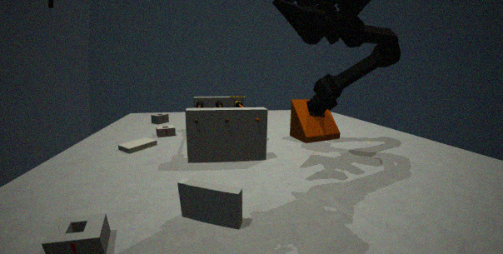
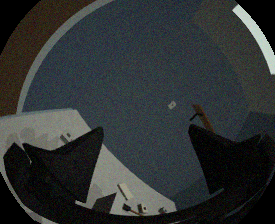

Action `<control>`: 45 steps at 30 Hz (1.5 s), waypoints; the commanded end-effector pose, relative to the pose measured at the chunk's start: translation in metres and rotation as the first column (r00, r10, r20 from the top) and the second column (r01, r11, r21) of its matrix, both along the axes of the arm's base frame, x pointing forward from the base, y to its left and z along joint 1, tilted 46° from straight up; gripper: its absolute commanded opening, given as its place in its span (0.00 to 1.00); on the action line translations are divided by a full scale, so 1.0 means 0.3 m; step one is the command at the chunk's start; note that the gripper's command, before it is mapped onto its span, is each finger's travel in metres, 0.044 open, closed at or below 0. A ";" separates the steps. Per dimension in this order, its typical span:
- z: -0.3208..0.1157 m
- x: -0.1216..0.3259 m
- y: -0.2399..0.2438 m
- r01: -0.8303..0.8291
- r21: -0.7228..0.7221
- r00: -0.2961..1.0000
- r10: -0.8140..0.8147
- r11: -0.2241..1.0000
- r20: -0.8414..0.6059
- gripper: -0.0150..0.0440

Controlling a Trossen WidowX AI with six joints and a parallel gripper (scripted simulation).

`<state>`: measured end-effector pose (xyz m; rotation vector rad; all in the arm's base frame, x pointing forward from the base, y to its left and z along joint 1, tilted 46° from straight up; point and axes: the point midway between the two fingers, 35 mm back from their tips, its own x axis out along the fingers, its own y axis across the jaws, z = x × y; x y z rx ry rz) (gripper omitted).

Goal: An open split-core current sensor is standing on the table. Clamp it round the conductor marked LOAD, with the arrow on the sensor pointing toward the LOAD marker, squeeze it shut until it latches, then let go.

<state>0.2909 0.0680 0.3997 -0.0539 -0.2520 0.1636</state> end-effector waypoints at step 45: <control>-1.386 -0.152 -0.792 0.546 0.416 -0.081 0.540 0.727 -0.838 1.00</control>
